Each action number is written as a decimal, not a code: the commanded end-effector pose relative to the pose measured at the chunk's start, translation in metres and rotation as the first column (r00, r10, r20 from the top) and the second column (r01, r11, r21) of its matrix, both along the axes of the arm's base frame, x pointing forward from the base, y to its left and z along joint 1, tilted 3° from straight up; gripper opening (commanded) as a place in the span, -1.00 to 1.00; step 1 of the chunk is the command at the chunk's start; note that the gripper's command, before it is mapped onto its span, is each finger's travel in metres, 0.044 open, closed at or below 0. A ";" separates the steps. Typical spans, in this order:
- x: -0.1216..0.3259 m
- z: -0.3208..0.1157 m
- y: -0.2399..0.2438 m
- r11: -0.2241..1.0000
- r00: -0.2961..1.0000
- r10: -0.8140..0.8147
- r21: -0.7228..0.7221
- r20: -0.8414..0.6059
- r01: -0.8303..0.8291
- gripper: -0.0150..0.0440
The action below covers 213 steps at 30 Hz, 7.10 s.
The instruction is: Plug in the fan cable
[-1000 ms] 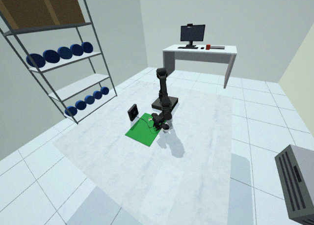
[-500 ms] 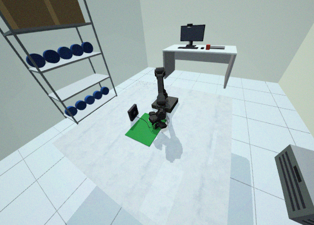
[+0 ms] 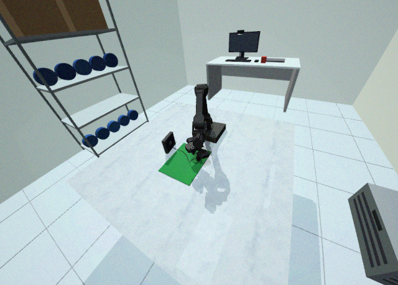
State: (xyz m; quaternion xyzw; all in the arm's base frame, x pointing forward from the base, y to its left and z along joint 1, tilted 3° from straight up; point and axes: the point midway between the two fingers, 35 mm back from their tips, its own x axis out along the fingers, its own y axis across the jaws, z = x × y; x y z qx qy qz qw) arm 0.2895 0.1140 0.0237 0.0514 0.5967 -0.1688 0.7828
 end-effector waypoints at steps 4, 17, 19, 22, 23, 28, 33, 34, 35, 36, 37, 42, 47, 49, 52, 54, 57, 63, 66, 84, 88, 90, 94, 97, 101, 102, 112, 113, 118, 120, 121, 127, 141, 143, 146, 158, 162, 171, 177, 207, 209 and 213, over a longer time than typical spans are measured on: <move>-0.005 0.017 -0.003 0.998 0.997 -0.018 0.055 -0.069 0.022 0.20; -0.021 0.051 -0.011 0.984 0.978 -0.055 0.158 -0.202 0.088 0.20; -0.023 0.055 -0.011 0.981 0.975 -0.058 0.168 -0.215 0.096 0.20; -0.020 0.048 -0.011 0.985 0.979 -0.057 0.147 -0.196 0.087 0.29; -0.020 0.048 -0.011 0.985 0.979 -0.057 0.147 -0.196 0.087 0.38; -0.018 0.075 -0.002 0.986 0.973 0.098 0.152 -0.211 -0.066 0.83; -0.022 0.123 0.010 0.929 0.901 0.365 0.159 -0.237 -0.334 1.00; -0.022 0.124 0.011 0.925 0.897 0.374 0.160 -0.237 -0.343 1.00; -0.022 0.124 0.011 0.925 0.897 0.374 0.160 -0.237 -0.343 1.00; -0.022 0.124 0.011 0.925 0.897 0.374 0.160 -0.237 -0.343 1.00; -0.022 0.124 0.011 0.925 0.897 0.374 0.160 -0.237 -0.343 1.00; -0.020 0.111 0.011 0.925 0.897 0.374 0.160 -0.237 -0.343 1.00; -0.017 0.055 0.010 0.925 0.897 0.374 0.160 -0.237 -0.344 1.00; -0.020 0.033 0.007 0.926 0.897 0.374 0.159 -0.237 -0.343 1.00; -0.021 0.024 0.006 0.926 0.897 0.374 0.159 -0.238 -0.343 1.00; -0.021 0.024 0.006 0.926 0.897 0.374 0.159 -0.238 -0.343 1.00; -0.021 0.023 0.006 0.926 0.897 0.374 0.159 -0.238 -0.343 1.00; -0.020 0.014 0.006 0.926 0.897 0.374 0.159 -0.238 -0.343 1.00; -0.020 0.009 0.006 0.926 0.897 0.374 0.159 -0.238 -0.343 1.00; -0.020 -0.020 0.004 0.926 0.897 0.374 0.159 -0.238 -0.343 1.00; -0.021 -0.026 0.004 0.926 0.897 0.374 0.159 -0.238 -0.343 1.00; -0.021 -0.026 0.004 0.926 0.897 0.374 0.159 -0.238 -0.343 1.00; -0.019 -0.024 0.004 0.927 0.899 0.371 0.157 -0.233 -0.341 0.82; -0.019 -0.024 0.004 0.927 0.899 0.371 0.157 -0.233 -0.341 0.56; -0.019 -0.024 0.004 0.927 0.899 0.371 0.157 -0.233 -0.341 0.20; -0.019 -0.024 0.004 0.927 0.899 0.371 0.157 -0.233 -0.341 0.11; -0.019 -0.021 0.005 0.927 0.899 0.371 0.157 -0.233 -0.342 -0.49; -0.018 -0.013 0.005 0.926 0.899 0.371 0.157 -0.234 -0.342 -0.49; -0.020 0.026 0.006 0.926 0.897 0.374 0.159 -0.237 -0.343 -0.49; -0.019 0.025 0.006 0.926 0.897 0.374 0.159 -0.237 -0.343 -0.49; -0.019 0.026 0.005 0.927 0.899 0.369 0.159 -0.237 -0.339 -0.49; -0.022 0.027 -0.034 0.973 0.952 0.204 0.156 -0.230 -0.171 -0.49; -0.036 0.028 -0.092 0.983 0.973 -0.071 0.153 -0.218 0.106 -0.49; -0.036 0.028 -0.092 0.983 0.973 -0.071 0.153 -0.218 0.106 -0.49; -0.039 0.029 -0.092 0.982 0.973 -0.074 0.153 -0.218 0.109 -0.49; -0.042 0.030 -0.091 0.982 0.973 -0.074 0.153 -0.218 0.109 -0.49; -0.042 0.030 -0.091 0.982 0.973 -0.074 0.153 -0.218 0.109 -0.49; -0.042 0.008 -0.092 0.982 0.973 -0.074 0.153 -0.218 0.109 -0.49; -0.042 0.008 -0.092 0.982 0.973 -0.074 0.153 -0.218 0.109 -0.49; -0.041 0.005 -0.092 0.983 0.973 -0.068 0.153 -0.219 0.103 -0.49; -0.041 0.004 -0.092 0.983 0.973 -0.068 0.153 -0.219 0.103 -0.49; -0.042 0.003 -0.092 0.983 0.973 -0.069 0.153 -0.219 0.104 -0.49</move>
